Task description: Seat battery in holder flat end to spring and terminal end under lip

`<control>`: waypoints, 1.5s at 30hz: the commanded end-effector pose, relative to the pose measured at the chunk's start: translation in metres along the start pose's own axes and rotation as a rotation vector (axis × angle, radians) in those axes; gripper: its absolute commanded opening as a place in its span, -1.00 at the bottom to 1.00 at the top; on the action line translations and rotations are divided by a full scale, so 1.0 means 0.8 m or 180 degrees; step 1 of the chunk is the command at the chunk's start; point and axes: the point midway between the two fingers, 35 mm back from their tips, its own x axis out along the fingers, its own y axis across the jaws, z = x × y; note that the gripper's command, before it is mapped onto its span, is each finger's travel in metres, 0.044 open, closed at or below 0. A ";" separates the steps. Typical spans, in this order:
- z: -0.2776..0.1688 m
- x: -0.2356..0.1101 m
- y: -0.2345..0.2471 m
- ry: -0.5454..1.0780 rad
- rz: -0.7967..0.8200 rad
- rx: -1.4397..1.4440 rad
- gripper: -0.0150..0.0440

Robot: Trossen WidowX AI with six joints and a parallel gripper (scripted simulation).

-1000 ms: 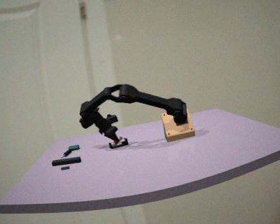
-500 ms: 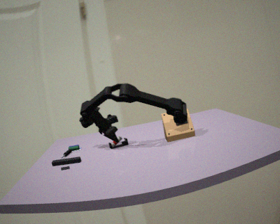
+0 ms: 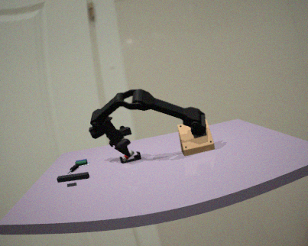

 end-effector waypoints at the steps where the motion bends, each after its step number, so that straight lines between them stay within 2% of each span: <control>1: -0.005 0.003 0.001 0.0116 0.0005 -0.0005 -0.22; 45: 0.001 0.013 0.003 0.0755 0.0019 -0.0005 -0.22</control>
